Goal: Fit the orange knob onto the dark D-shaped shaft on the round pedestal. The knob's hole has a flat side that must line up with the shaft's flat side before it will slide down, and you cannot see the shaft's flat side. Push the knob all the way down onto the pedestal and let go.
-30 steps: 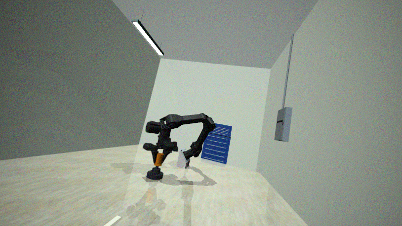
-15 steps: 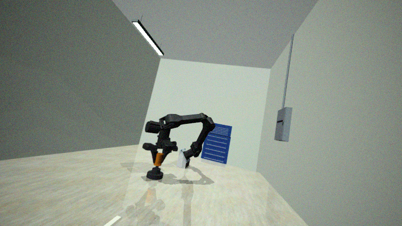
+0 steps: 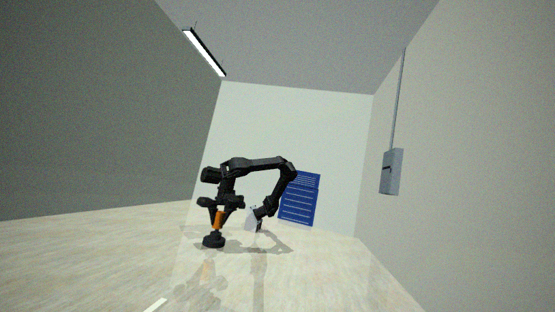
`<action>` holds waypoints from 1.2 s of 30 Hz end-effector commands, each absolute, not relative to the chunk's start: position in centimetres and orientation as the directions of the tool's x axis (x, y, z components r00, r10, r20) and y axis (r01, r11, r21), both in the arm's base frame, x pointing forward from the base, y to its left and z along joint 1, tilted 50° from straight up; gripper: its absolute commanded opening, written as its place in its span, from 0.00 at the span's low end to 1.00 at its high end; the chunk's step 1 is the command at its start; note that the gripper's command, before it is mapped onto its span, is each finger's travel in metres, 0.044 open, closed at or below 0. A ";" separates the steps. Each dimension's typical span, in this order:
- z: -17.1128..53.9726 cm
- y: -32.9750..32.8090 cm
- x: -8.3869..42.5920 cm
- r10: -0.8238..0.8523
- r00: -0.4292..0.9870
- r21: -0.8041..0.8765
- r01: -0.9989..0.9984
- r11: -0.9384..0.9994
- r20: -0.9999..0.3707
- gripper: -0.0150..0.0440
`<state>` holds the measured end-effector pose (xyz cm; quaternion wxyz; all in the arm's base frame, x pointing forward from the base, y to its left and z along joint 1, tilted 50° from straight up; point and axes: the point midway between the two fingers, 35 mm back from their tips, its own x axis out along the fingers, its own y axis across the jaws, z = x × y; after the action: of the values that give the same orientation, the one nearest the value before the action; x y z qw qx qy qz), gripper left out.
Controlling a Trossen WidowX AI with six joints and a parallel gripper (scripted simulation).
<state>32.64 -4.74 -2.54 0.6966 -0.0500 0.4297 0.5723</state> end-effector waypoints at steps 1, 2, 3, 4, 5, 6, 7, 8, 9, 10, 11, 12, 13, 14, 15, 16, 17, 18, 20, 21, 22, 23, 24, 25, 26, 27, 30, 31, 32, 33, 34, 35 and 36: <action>-2.6 -4.6 32.5 0.754 -0.022 0.422 -0.839 0.343 -0.656 0.25; -2.5 -4.6 32.5 0.754 -0.022 0.422 -0.839 0.343 -0.656 0.25; -2.5 -4.6 32.4 0.754 -0.022 0.422 -0.839 0.343 -0.656 0.25; -2.5 -4.6 32.4 0.754 -0.022 0.422 -0.839 0.343 -0.656 0.25; -2.5 -4.6 32.4 0.754 -0.022 0.422 -0.839 0.343 -0.656 0.25; -2.6 -4.5 32.4 0.754 -0.022 0.422 -0.839 0.343 -0.656 0.25; -2.7 -4.4 32.4 0.754 -0.022 0.422 -0.839 0.343 -0.656 0.25; -2.7 -4.4 32.5 0.754 -0.022 0.422 -0.839 0.343 -0.656 0.25; -2.7 -4.4 32.5 0.754 -0.022 0.422 -0.839 0.343 -0.656 0.25; -2.7 -4.3 32.5 0.754 -0.022 0.422 -0.839 0.343 -0.656 0.25; -2.8 -4.3 32.5 0.754 -0.022 0.422 -0.839 0.343 -0.656 0.25; -2.8 -4.3 32.5 0.754 -0.022 0.422 -0.839 0.343 -0.656 0.25; -2.8 -4.2 32.5 0.754 -0.022 0.422 -0.839 0.343 -0.656 0.25; -2.9 -4.2 32.4 0.754 -0.022 0.422 -0.840 0.342 -0.656 0.25; -3.0 -4.1 32.4 0.754 -0.022 0.421 -0.840 0.342 -0.656 0.25; -3.0 -4.0 32.4 0.754 -0.022 0.421 -0.841 0.341 -0.656 0.25; -3.2 -3.9 32.4 0.754 -0.022 0.420 -0.841 0.341 -0.656 0.25; -3.2 -3.8 32.4 0.754 -0.022 0.420 -0.841 0.341 -0.656 0.25; -3.4 -3.7 32.3 0.755 -0.022 0.420 -0.841 0.340 -0.656 0.25; -3.4 -3.6 32.3 0.755 -0.022 0.420 -0.841 0.340 -0.656 0.25; -3.5 -3.5 32.3 0.755 -0.022 0.420 -0.841 0.340 -0.656 0.25; -3.6 -3.4 32.3 0.755 -0.022 0.420 -0.841 0.340 -0.656 0.25; -3.6 -3.3 32.3 0.755 -0.022 0.420 -0.841 0.340 -0.656 0.25; -3.7 -3.3 32.3 0.755 -0.022 0.420 -0.841 0.340 -0.656 0.25; -3.8 -3.2 32.3 0.755 -0.022 0.420 -0.841 0.340 -0.656 0.25; -3.8 -3.1 32.3 0.755 -0.022 0.420 -0.841 0.340 -0.656 0.25; -3.7 -3.2 32.4 0.752 -0.026 0.416 -0.845 0.335 -0.659 0.25; -3.7 -3.2 32.4 0.752 -0.026 0.416 -0.845 0.335 -0.659 0.25; -3.7 -3.2 32.4 0.752 -0.026 0.416 -0.845 0.335 -0.659 0.25; -3.7 -3.2 32.4 0.752 -0.026 0.416 -0.845 0.335 -0.659 0.25; -3.7 -3.2 32.4 0.752 -0.026 0.416 -0.845 0.335 -0.659 0.25; -3.7 -3.2 32.4 0.752 -0.026 0.416 -0.845 0.335 -0.659 0.25; -3.7 -3.2 32.4 0.752 -0.026 0.416 -0.845 0.335 -0.659 0.30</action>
<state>32.38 -3.11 -3.77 0.6955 -0.0543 0.4284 0.5743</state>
